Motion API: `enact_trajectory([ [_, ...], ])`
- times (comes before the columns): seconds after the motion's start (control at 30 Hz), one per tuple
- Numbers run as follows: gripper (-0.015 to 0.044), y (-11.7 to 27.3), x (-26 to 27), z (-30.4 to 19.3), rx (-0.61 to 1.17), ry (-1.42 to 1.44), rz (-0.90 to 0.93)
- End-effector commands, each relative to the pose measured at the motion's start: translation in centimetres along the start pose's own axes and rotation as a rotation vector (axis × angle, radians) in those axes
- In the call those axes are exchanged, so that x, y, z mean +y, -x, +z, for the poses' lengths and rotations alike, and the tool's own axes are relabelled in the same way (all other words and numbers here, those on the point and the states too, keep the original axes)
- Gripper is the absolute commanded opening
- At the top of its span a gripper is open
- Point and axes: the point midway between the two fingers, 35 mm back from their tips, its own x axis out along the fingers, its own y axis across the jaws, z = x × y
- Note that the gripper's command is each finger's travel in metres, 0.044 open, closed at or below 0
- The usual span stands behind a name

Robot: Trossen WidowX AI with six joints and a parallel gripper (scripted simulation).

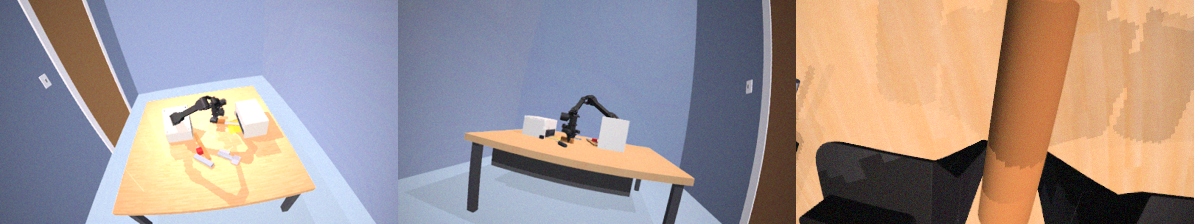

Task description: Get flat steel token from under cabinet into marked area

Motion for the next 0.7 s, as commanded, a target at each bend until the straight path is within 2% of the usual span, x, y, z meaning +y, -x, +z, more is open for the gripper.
enact_trajectory([
  [0.0, 0.0000, -0.1, 0.0, -1.0, 0.005, 0.002, -0.002],
  [0.67, 0.0000, -0.1, 0.2, -4.4, 0.006, 0.003, -0.002],
])
